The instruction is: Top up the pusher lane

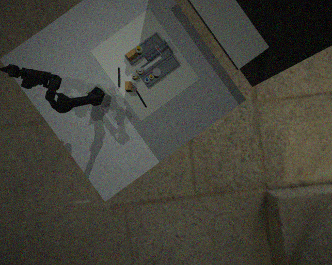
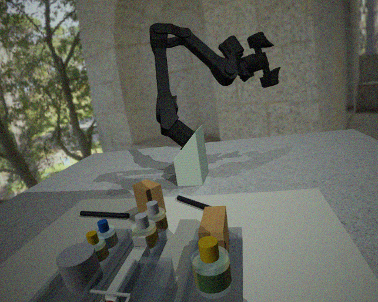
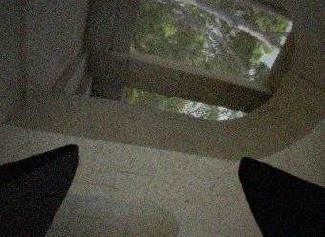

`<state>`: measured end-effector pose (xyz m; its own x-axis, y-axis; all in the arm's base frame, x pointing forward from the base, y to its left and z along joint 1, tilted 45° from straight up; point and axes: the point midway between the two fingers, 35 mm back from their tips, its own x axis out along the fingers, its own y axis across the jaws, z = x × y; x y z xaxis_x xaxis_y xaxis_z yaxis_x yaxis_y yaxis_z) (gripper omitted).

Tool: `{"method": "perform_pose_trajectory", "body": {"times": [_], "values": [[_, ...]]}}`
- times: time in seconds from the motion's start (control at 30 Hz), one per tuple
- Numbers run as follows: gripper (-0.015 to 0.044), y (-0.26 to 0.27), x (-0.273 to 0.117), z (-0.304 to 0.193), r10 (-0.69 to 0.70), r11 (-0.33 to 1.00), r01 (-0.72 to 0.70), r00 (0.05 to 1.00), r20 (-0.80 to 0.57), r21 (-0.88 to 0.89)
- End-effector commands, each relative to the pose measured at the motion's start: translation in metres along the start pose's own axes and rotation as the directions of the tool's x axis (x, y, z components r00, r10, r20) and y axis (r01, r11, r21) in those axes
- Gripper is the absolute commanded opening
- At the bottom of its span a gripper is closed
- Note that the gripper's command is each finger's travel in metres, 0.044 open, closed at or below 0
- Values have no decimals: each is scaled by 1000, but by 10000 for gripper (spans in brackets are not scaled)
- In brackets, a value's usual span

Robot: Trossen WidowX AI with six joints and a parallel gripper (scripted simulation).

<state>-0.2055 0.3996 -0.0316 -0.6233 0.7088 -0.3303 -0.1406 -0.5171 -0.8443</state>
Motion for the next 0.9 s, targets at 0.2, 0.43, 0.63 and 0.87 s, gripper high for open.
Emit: {"method": "perform_pose_trajectory", "body": {"times": [0.2,0.43,0.63,0.87], "values": [[440,-5,-23,-66,29,981,6,983,-182,193],[440,-11,-65,-156,108,874,136,882,-458,467],[440,-6,-135,-234,240,669,390,693,-680,633],[440,12,-243,-295,431,397,709,417,-800,583]]}}
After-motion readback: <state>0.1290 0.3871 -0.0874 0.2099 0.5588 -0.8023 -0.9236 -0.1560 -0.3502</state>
